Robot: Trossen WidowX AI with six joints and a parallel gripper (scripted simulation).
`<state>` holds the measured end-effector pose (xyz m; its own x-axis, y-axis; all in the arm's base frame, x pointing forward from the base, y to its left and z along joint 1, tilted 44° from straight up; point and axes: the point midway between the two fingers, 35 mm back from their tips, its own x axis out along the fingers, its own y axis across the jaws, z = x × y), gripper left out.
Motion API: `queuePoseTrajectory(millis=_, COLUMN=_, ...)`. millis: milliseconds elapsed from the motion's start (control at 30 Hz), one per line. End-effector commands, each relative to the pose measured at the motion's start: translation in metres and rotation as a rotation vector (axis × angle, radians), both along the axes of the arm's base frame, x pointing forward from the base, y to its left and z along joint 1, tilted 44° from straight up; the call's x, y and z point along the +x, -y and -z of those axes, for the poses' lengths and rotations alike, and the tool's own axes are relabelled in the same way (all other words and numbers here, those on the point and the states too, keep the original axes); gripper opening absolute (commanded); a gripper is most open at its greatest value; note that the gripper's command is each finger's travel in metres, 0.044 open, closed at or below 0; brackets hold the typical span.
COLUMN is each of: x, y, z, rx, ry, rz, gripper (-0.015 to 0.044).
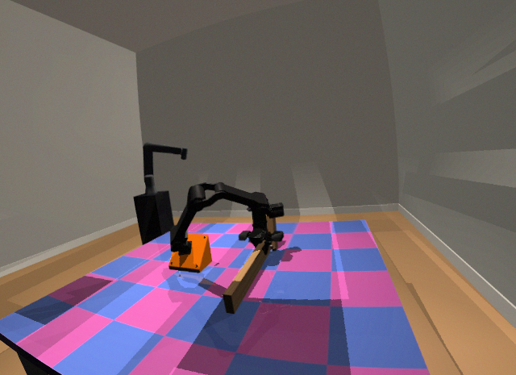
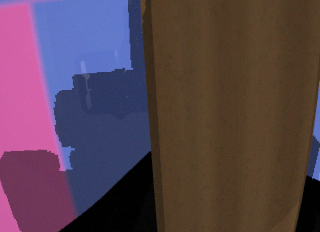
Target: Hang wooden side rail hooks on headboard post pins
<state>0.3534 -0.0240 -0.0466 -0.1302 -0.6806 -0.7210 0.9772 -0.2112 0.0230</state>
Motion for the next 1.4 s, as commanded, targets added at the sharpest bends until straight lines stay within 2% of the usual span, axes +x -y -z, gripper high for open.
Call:
queuePoseTrajectory(millis=0, x=0.0005, y=-0.0037, z=-0.0001, rx=0.001, ry=0.004, rz=-0.006, gripper=0.0)
queuePoseTrajectory(millis=1367, x=0.0017, y=-0.0068, z=0.0019, rx=0.001, ry=0.004, rz=-0.006, gripper=0.0)
